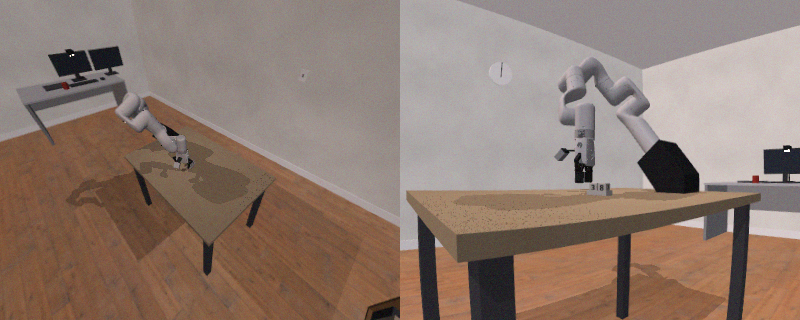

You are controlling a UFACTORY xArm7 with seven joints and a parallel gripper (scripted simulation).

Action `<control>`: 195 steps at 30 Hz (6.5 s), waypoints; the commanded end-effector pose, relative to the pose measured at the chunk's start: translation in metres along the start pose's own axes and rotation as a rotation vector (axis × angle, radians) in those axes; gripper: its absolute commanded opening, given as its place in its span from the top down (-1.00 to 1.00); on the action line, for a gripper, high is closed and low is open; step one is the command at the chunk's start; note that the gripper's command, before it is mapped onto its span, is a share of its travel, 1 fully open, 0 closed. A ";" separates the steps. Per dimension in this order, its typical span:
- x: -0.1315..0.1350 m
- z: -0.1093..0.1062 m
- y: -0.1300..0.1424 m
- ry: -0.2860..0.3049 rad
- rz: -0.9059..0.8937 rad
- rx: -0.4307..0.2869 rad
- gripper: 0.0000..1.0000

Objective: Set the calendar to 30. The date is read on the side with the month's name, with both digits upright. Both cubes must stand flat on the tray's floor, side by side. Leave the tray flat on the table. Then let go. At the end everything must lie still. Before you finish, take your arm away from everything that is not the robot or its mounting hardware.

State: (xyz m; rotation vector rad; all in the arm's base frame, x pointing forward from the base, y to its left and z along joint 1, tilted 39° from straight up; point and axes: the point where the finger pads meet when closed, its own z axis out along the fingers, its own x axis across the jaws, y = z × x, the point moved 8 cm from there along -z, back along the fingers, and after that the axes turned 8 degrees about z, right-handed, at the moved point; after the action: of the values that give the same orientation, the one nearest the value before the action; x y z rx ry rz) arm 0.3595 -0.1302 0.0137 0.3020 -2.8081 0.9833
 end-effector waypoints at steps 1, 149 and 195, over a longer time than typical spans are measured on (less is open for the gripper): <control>-0.001 -0.001 0.000 -0.004 -0.001 0.000 -1.00; -0.029 -0.069 0.091 0.002 -2.781 0.005 -1.00; -0.030 -0.070 0.096 -0.001 -2.914 0.006 0.01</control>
State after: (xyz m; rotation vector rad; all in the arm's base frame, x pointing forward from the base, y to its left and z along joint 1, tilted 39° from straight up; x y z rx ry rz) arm 0.3696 -0.0103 0.0038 2.4571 -0.0169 -0.0985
